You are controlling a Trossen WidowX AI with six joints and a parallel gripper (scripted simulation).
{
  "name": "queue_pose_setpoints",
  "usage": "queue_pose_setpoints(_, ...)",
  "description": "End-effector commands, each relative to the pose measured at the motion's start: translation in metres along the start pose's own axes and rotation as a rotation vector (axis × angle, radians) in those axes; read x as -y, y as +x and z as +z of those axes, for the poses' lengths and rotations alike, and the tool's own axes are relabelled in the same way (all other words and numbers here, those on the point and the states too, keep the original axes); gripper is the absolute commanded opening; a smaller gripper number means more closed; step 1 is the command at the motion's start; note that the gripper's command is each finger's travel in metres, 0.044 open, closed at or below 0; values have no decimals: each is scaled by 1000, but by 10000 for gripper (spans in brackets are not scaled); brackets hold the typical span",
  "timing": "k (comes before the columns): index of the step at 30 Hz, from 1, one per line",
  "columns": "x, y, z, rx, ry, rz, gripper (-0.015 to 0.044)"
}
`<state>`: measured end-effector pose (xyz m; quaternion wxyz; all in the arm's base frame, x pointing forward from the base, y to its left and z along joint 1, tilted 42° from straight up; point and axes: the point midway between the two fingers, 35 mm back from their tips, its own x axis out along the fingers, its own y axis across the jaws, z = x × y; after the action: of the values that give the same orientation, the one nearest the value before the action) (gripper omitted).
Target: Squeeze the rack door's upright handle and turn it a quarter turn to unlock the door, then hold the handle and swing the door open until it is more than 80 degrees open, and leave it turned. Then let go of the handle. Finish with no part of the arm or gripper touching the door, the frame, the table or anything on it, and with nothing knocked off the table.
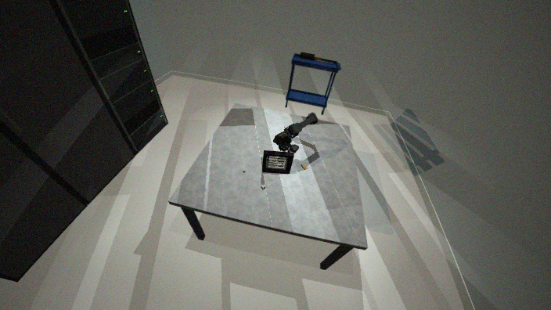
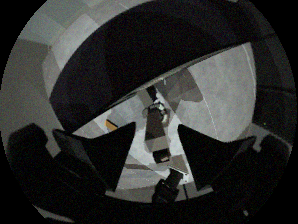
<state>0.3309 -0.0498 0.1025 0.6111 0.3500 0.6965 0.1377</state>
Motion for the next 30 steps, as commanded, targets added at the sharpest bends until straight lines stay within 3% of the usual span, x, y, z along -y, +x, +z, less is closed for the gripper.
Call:
queue_pose_setpoints(1, -1, 0, 1, 2, 223, 5, 283)
queue_pose_setpoints(20, -1, 0, 1, 0, 1156, 6, 283)
queue_pose_setpoints(30, -1, 0, 1, 0, 1189, 6, 276)
